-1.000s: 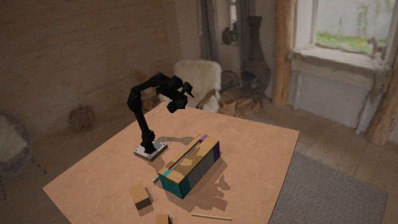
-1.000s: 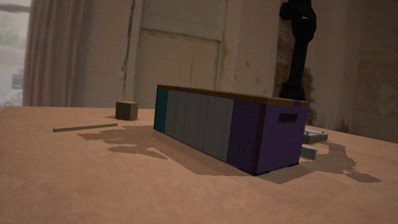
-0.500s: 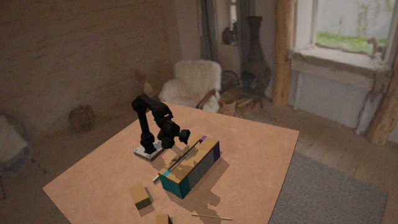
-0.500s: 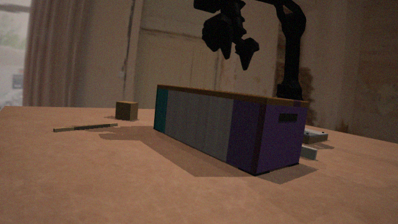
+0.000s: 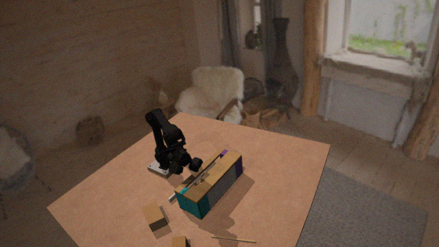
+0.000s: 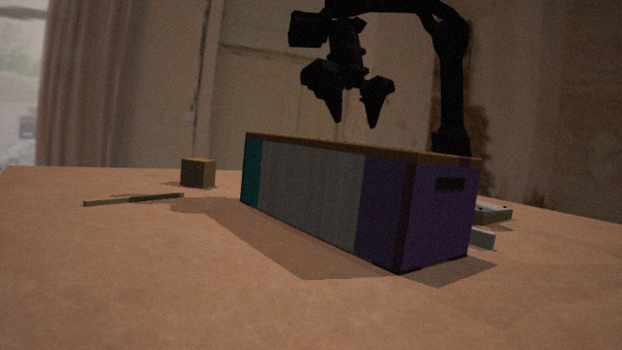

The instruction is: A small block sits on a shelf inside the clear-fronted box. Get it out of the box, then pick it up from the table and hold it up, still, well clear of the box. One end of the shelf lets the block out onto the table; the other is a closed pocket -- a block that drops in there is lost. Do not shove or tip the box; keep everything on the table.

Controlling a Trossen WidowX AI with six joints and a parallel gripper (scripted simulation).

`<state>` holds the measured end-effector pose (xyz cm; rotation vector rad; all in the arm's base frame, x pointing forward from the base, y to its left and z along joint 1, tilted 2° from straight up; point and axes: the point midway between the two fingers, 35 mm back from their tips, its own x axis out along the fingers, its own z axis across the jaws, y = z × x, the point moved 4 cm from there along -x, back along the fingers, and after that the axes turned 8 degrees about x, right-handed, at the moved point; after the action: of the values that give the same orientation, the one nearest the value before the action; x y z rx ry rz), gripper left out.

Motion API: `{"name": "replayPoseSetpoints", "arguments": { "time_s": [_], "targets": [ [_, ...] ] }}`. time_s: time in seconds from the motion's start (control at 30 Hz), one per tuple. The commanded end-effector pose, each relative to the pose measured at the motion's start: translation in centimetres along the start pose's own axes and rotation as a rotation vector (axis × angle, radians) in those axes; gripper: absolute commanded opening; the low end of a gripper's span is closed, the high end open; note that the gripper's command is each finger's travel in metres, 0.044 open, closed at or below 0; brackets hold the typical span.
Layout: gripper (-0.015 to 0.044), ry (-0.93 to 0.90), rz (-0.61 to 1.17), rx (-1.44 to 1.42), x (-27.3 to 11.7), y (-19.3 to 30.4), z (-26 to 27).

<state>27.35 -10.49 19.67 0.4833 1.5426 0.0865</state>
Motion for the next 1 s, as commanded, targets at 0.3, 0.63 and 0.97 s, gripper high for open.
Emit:
{"name": "replayPoseSetpoints", "arguments": {
  "time_s": [0.3, 0.63, 0.97],
  "targets": [
    [0.04, 0.005, -0.004, 0.013, 1.8, -0.7, 0.2],
    [0.04, 0.005, -0.004, 0.013, 3.4, -1.1, 0.3],
    [0.04, 0.006, -0.003, 0.013, 5.0, -1.4, 0.3]
  ]
}}
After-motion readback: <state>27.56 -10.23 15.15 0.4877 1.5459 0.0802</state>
